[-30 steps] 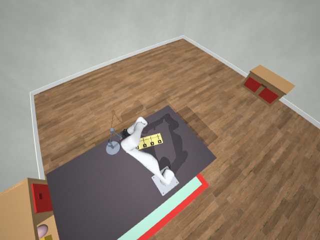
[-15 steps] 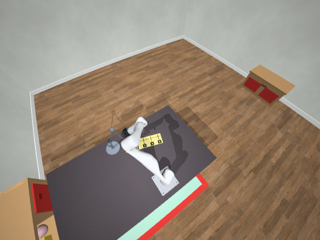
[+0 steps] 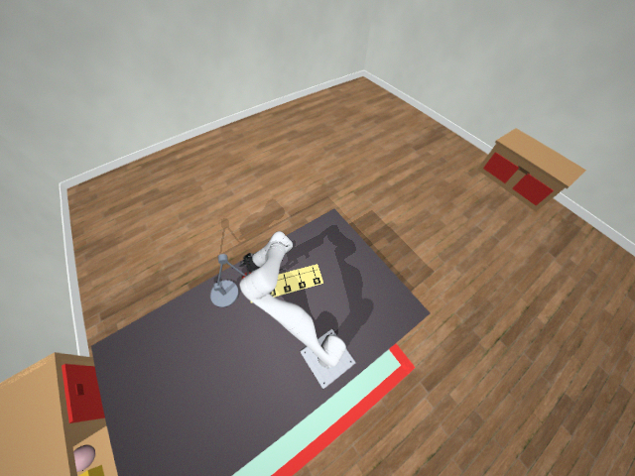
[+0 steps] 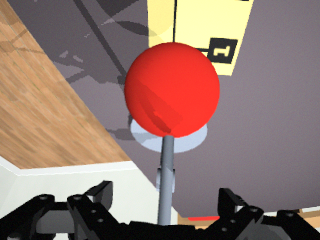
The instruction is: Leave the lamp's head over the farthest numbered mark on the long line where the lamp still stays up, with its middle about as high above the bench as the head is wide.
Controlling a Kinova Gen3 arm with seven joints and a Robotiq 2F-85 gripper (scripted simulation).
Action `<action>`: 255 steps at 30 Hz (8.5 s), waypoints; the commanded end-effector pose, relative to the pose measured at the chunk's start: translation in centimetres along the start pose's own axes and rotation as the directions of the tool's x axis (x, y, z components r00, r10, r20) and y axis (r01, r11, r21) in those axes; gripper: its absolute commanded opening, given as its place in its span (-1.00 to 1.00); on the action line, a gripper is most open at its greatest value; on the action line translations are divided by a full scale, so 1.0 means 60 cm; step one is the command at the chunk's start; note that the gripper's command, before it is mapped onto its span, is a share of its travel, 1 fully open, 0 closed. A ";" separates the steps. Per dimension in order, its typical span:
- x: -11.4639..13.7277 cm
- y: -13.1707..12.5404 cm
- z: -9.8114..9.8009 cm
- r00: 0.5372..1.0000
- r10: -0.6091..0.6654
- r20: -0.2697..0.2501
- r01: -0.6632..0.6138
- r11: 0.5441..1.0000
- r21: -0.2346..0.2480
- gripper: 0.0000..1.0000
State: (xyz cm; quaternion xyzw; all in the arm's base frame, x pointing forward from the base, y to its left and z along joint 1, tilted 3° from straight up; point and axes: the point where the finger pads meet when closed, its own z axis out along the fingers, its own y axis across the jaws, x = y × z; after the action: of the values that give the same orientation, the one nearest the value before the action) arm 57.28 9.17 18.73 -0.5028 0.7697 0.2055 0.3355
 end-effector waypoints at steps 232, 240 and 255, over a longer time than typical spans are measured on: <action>-0.002 0.000 -0.001 1.000 0.008 -0.003 -0.008 1.000 0.012 -1.00; -0.002 0.000 -0.001 1.000 0.008 -0.003 -0.008 1.000 0.011 -1.00; 0.032 0.001 -0.033 1.000 0.007 -0.003 -0.007 1.000 0.010 -1.00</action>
State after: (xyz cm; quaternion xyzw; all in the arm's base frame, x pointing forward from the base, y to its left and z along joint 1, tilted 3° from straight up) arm 56.20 7.66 18.46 -0.5036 0.7703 0.2043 0.3338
